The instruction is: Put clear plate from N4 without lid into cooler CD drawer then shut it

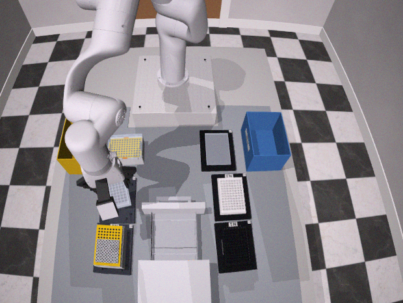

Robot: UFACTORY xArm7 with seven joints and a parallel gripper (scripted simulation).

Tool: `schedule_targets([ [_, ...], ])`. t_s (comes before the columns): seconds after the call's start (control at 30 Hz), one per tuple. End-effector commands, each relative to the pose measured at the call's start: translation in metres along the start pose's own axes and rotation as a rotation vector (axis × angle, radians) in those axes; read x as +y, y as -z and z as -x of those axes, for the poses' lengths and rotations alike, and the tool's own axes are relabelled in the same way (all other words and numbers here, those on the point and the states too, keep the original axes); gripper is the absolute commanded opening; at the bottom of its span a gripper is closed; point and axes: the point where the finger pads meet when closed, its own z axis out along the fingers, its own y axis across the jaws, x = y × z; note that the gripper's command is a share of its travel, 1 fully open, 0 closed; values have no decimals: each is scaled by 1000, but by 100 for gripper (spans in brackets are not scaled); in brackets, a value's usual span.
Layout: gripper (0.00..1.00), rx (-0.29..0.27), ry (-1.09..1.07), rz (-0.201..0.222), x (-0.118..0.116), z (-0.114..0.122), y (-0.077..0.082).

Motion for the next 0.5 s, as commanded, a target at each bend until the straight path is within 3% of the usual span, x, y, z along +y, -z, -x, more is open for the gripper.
schedule_targets([
  [0.0, 0, 6, 161, -1, -7, -10, 2],
  [0.47, 0, 7, 561, 0, -30, -34, 2],
])
